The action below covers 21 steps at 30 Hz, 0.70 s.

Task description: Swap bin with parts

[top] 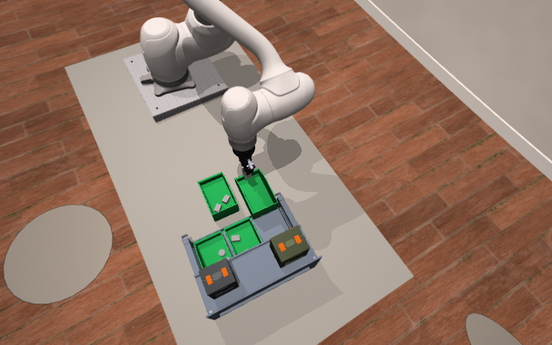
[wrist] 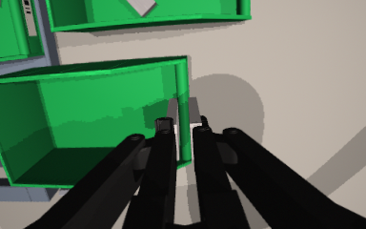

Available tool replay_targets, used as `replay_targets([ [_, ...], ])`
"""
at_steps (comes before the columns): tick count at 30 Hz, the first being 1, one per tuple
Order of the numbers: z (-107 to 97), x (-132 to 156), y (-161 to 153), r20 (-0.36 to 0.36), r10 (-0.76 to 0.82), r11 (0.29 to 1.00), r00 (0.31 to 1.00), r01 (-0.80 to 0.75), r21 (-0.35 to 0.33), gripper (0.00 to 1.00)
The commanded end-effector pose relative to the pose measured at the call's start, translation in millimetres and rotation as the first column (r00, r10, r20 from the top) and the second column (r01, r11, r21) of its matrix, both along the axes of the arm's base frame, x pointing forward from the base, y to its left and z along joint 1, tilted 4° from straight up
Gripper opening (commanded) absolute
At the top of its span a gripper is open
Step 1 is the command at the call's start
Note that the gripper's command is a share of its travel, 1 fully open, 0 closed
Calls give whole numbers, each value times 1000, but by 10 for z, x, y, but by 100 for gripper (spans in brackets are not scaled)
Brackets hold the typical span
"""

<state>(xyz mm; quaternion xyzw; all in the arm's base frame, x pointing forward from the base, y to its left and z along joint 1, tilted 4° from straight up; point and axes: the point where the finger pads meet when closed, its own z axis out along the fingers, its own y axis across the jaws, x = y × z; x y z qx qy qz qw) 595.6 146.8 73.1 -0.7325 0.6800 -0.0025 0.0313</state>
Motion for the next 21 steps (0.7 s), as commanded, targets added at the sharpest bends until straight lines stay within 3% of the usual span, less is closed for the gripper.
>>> replay_targets([
  [1, 1, -7, 0, 0, 0, 1000, 1000, 0, 0, 10],
  [21, -8, -182, -13, 0, 0, 1000, 1000, 0, 0, 10],
])
